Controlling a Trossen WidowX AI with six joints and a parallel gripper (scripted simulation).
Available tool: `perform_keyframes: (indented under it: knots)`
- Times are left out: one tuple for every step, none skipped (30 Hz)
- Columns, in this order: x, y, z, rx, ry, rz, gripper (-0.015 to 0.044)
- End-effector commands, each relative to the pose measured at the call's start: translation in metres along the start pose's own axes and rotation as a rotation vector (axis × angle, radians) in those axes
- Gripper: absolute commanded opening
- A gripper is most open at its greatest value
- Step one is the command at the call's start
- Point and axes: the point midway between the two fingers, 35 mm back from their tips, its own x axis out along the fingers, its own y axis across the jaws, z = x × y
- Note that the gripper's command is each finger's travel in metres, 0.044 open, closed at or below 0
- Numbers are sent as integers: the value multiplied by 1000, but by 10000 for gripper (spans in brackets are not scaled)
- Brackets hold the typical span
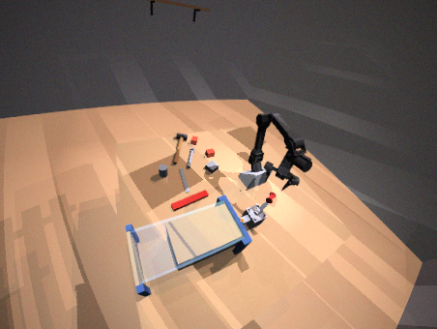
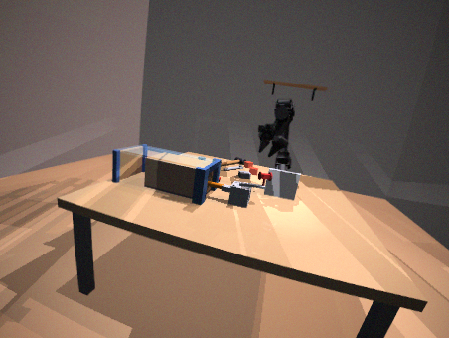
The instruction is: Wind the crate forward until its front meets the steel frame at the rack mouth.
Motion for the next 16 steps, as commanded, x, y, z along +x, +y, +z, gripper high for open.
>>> perform_keyframes:
  knots:
    - [7, 2, 35, 17, 96, 2, 440]
    - [10, 2, 44, 20, 120, 1, 440]
    - [14, 1, 52, 23, 144, 2, 440]
    - [17, 1, 59, 24, 168, 1, 440]
    - [21, 0, 67, 23, 192, 1, 440]
    - [25, 0, 74, 21, 214, 0, 440]
    - [29, -1, 80, 16, 237, -2, 440]
    - [33, -2, 86, 10, 259, -5, 440]
    - [37, -3, 91, 4, 281, -7, 440]
    - [41, -4, 97, -3, 303, -8, 440]
    - [45, -5, 101, -8, 322, -9, 440]
    - [48, -6, 103, -11, 333, -9, 440]
    - [49, -6, 104, -12, 337, -9, 440]
    - [49, -6, 104, -12, 337, -9, 440]
    - [49, -6, 104, -12, 337, -9, 440]
    - [49, -6, 104, -12, 337, -9, 440]
